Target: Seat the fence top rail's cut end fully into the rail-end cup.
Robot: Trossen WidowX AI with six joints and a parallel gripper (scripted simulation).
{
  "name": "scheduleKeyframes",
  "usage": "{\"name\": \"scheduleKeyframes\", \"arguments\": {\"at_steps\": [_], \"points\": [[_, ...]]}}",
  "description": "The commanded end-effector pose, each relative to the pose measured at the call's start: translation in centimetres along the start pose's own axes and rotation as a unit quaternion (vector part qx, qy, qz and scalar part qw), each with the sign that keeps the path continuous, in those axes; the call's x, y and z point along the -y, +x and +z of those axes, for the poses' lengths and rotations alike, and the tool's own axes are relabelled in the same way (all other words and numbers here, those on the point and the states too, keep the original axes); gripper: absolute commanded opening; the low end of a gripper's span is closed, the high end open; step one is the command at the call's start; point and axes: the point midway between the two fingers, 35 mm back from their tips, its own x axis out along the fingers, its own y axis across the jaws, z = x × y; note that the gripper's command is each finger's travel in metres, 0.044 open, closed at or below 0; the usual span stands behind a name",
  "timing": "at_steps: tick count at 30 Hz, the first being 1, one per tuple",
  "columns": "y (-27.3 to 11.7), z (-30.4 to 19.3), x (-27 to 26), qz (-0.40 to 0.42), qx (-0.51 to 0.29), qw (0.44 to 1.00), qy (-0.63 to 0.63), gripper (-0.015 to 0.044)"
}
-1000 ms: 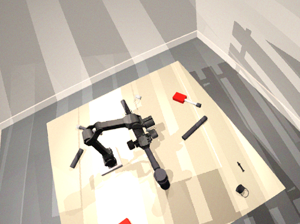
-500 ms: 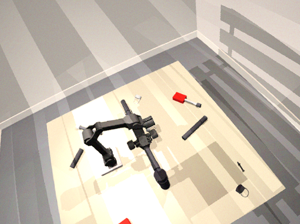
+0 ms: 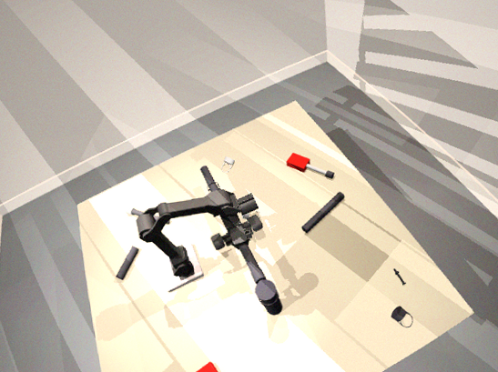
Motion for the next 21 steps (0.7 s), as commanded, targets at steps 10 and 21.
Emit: {"name": "scheduleKeyframes", "arguments": {"at_steps": [10,21], "points": [[0.03,0.91,-0.09,0.001,0.005,1.0,0.0,0.0],[0.1,1.46,-0.14,0.001,0.006,1.0,0.0,0.0]]}}
